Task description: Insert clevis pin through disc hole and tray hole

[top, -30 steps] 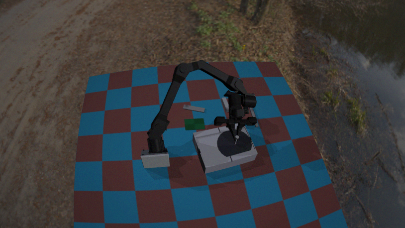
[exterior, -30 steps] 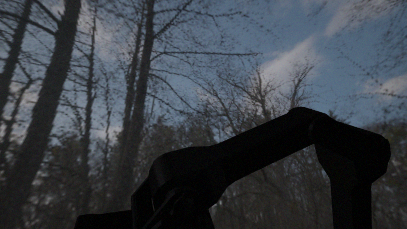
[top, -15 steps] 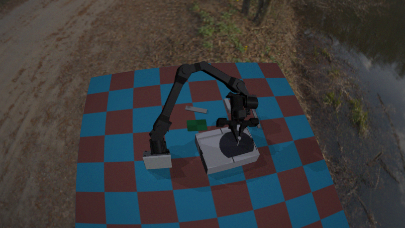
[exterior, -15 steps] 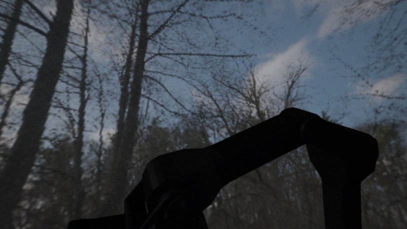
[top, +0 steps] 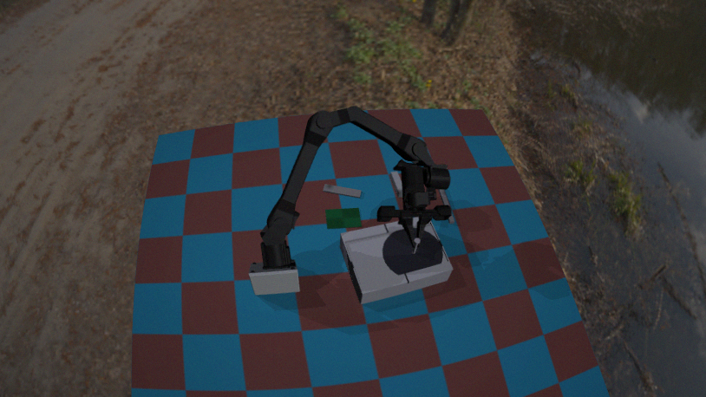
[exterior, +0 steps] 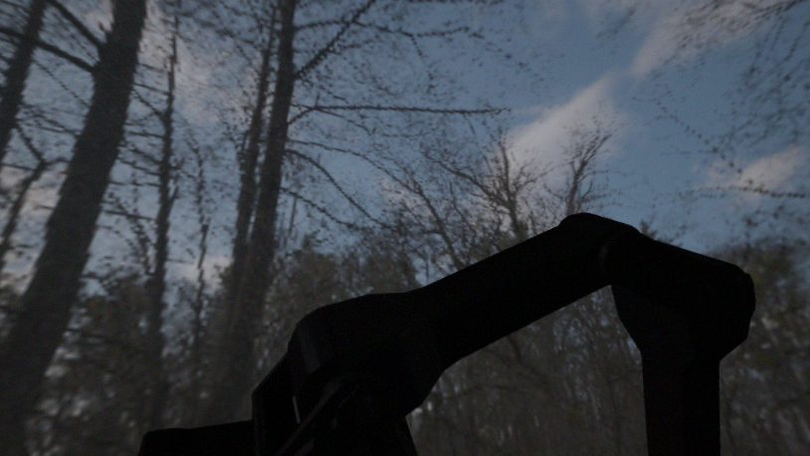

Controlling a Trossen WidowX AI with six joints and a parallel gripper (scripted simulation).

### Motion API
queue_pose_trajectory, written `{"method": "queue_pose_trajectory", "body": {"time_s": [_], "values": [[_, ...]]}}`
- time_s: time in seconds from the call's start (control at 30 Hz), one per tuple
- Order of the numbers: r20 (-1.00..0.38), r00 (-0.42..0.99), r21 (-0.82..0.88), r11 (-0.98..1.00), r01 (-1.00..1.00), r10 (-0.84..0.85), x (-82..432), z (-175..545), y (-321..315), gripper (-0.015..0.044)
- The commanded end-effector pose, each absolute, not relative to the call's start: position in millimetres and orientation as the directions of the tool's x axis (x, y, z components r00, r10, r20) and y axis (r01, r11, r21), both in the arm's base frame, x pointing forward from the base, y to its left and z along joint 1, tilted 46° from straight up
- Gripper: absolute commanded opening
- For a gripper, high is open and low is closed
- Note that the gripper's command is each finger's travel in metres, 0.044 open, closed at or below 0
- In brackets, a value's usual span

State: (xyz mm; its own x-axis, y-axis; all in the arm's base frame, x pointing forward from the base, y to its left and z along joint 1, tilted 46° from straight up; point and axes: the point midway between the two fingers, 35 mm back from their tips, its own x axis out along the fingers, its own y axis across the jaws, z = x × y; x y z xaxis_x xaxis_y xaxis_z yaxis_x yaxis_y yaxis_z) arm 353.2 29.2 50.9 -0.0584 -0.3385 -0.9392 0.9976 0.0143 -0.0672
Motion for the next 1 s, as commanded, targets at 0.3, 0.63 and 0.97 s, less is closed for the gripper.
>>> {"method": "queue_pose_trajectory", "body": {"time_s": [0.3, 0.63, 0.97], "values": [[-0.946, -0.066, -0.079, 0.029, 0.996, -0.317, 353.6, 51.4, 30.9, 0.0], [-0.943, -0.073, -0.091, 0.041, 0.995, -0.324, 353.0, 52.5, 31.0, 0.0], [-0.937, -0.073, -0.093, 0.043, 0.995, -0.342, 352.2, 52.6, 31.8, 0.0]]}}
